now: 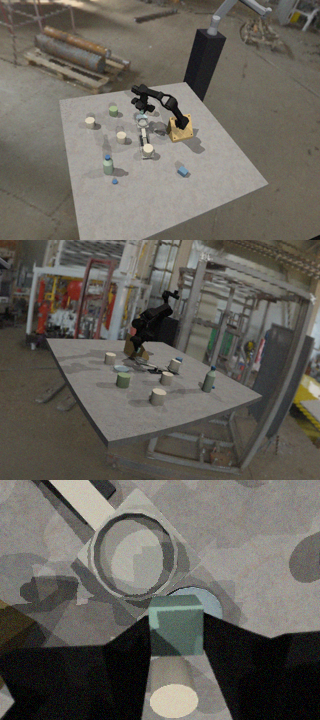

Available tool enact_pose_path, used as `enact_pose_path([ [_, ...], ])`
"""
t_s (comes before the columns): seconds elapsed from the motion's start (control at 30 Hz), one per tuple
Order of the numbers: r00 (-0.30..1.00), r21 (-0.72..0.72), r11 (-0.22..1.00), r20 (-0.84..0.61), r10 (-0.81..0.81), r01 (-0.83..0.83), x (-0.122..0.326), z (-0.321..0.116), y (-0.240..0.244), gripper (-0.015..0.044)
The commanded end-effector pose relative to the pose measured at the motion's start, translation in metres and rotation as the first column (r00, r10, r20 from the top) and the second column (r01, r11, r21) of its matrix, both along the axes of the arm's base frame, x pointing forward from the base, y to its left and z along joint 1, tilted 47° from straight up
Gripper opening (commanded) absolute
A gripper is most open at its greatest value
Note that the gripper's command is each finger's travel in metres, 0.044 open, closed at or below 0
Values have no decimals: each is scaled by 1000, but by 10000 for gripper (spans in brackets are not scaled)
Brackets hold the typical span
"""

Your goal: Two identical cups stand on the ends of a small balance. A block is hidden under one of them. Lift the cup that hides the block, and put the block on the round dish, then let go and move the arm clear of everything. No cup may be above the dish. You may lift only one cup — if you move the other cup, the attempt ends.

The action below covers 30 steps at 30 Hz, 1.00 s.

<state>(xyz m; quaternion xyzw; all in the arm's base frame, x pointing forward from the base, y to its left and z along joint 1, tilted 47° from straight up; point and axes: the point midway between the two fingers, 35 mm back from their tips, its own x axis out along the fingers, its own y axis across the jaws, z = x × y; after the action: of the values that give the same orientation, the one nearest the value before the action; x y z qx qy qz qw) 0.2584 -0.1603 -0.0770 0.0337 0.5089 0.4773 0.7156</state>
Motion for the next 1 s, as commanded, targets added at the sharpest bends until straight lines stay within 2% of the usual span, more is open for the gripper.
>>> enact_pose_path([
  [0.0, 1000, -7, 1000, 1, 0, 0, -6, -21, -4, 0],
  [0.47, 1000, -9, 1000, 2, 0, 0, -27, -92, -3, 0],
  [0.97, 1000, -7, 1000, 3, 0, 0, -27, -124, 28, 0],
])
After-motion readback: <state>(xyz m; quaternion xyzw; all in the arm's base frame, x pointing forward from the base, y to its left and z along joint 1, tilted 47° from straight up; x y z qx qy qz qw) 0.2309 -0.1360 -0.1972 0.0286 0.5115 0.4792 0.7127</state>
